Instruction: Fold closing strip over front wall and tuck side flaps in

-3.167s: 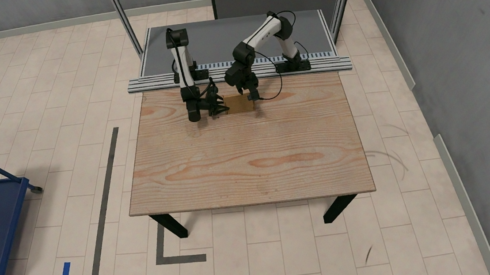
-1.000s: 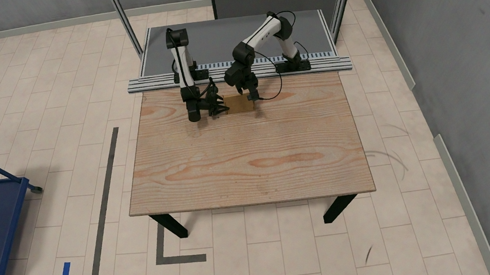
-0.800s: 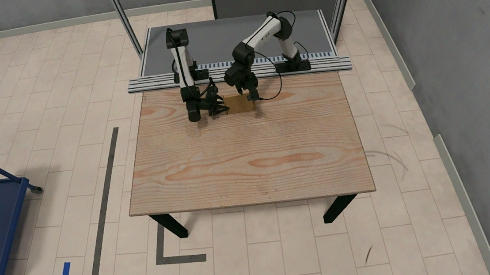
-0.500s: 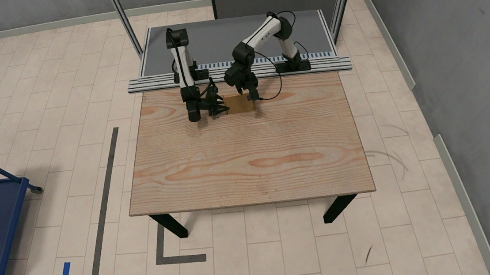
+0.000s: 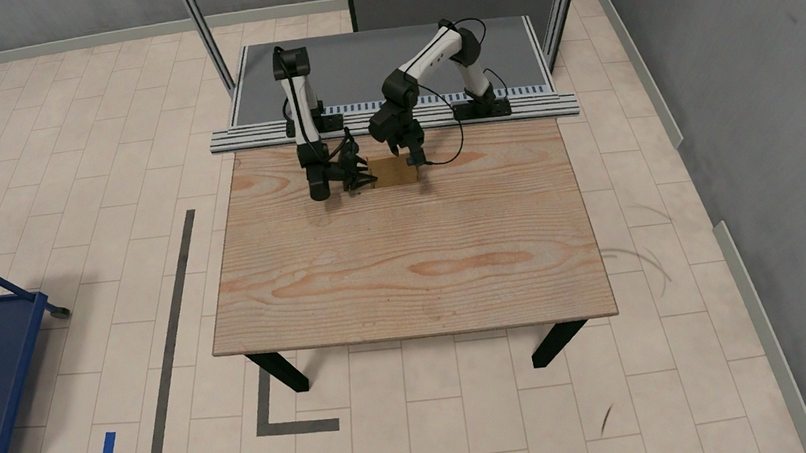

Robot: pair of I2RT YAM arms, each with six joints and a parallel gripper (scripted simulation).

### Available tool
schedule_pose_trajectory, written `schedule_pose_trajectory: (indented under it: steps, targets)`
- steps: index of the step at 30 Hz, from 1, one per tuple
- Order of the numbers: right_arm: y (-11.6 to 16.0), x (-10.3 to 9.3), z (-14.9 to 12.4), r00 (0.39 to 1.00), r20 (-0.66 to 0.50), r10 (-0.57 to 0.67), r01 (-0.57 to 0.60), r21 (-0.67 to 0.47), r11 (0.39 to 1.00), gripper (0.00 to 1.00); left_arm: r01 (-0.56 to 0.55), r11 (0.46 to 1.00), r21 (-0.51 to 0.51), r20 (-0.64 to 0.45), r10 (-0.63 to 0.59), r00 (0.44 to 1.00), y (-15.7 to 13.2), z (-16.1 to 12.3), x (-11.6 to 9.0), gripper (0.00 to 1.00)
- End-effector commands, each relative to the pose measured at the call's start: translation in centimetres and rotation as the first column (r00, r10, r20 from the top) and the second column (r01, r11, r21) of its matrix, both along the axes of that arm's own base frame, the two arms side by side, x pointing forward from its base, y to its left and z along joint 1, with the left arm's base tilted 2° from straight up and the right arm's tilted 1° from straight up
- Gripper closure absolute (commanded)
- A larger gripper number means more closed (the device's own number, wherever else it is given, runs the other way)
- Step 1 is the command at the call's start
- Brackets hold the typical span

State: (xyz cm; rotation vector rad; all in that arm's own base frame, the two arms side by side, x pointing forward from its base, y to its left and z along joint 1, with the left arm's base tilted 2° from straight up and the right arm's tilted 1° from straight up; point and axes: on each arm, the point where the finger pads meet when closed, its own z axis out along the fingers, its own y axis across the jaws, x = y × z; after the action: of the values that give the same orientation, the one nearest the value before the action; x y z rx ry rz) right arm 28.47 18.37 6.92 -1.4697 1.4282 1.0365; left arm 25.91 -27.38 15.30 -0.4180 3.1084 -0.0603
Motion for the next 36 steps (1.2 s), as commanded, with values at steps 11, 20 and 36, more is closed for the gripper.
schedule_pose_trajectory:
  steps: [11, 20, 36]
  targets:
    - [0.09, 0.06, 0.2, 1.0, 0.009, 0.001, -0.001, 0.0, 1.0, 0.55, 0.002, 1.0, -0.012, 0.014, -0.002, 1.0, -0.09, 0.52, 0.11, 0.46]
    - [0.09, 0.06, 0.2, 1.0, 0.009, 0.001, -0.001, 0.0, 1.0, 0.55, 0.02, 1.0, -0.006, 0.009, -0.02, 1.0, -0.5, 0.18, 0.2, 0.46]
    - [0.09, 0.06, 0.2, 1.0, 0.009, 0.001, -0.001, 0.0, 1.0, 0.55, 0.007, 1.0, -0.012, 0.014, -0.007, 1.0, -0.14, 0.53, 0.14, 0.46]
